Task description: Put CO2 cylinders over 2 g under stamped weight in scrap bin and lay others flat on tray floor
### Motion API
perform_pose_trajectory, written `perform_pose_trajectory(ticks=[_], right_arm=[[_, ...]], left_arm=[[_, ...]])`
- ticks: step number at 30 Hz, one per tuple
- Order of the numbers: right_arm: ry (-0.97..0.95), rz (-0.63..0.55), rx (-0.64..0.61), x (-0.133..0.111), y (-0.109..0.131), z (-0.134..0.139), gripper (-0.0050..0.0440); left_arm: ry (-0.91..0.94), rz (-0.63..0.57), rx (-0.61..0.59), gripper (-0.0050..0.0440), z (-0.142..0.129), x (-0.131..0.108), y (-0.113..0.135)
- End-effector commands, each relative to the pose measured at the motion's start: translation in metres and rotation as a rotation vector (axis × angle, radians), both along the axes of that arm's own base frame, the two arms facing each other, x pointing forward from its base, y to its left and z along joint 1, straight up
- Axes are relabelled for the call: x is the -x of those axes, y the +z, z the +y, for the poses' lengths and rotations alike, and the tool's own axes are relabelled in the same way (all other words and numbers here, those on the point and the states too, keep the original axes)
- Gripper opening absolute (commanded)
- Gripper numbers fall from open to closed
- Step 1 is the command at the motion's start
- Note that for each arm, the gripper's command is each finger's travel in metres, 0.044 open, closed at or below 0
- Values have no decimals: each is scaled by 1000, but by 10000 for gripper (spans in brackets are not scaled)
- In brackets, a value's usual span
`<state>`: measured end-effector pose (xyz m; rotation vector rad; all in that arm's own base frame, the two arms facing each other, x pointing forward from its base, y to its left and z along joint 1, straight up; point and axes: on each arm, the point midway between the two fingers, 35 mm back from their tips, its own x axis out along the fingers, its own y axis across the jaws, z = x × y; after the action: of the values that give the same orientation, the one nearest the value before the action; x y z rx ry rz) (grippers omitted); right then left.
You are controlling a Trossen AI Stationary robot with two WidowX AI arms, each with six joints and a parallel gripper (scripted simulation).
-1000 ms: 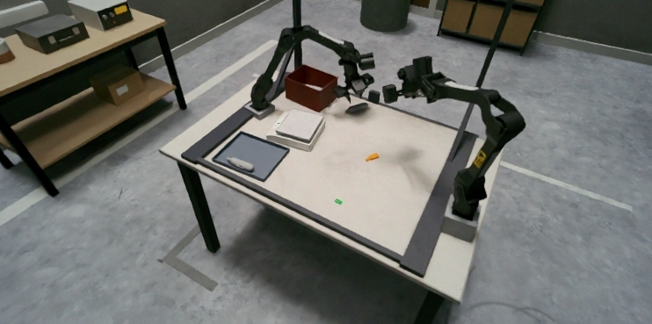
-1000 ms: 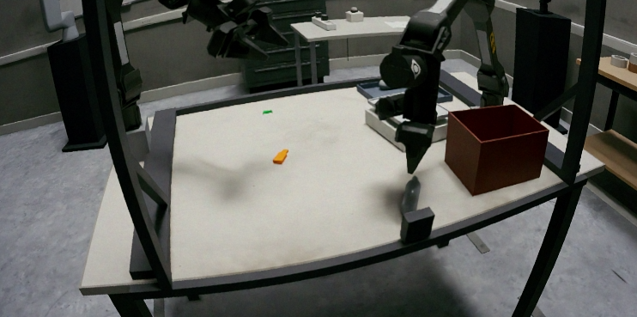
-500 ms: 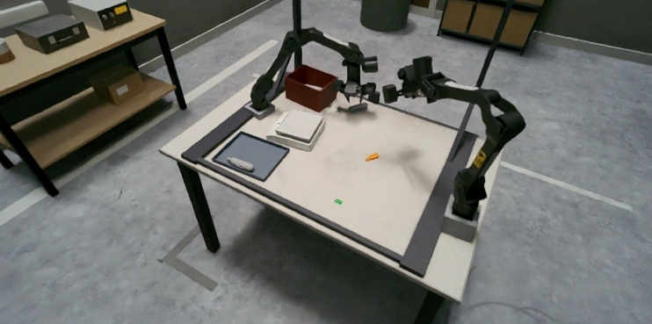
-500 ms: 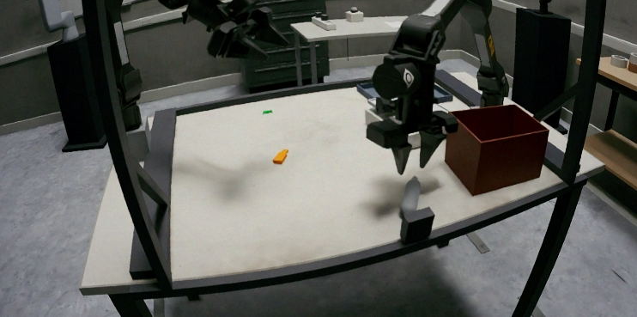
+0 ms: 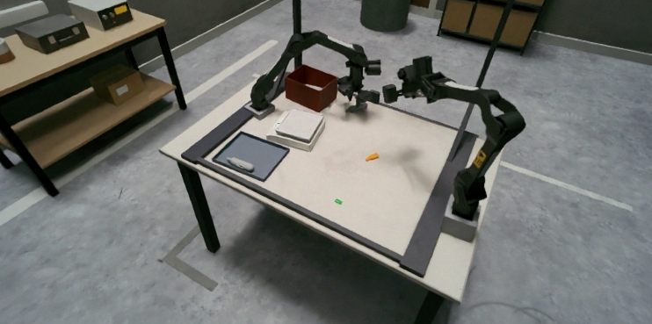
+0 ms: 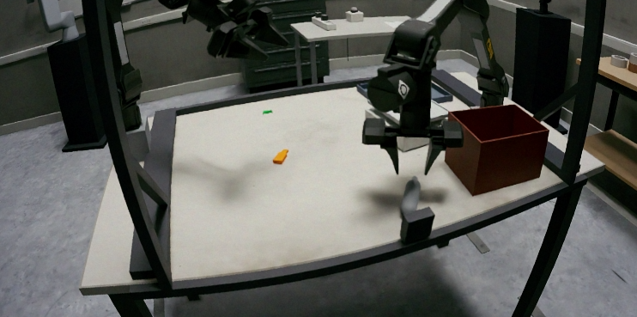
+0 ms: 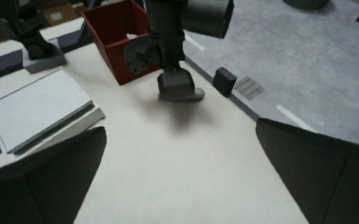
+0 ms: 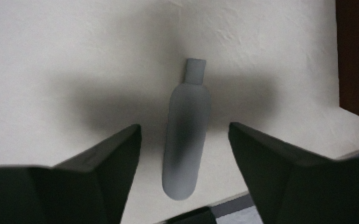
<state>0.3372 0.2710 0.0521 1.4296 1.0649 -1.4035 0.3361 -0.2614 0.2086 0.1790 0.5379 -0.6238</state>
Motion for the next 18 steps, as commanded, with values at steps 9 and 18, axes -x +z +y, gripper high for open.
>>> perform_pose_trajectory(ticks=[9,18], right_arm=[[-123,-12,-5,-4,5,8,252],[-119,-7,-2,0,-5,6,252]], left_arm=[[0,-20,17,440,0,0,11],[0,-20,17,440,0,0,11]])
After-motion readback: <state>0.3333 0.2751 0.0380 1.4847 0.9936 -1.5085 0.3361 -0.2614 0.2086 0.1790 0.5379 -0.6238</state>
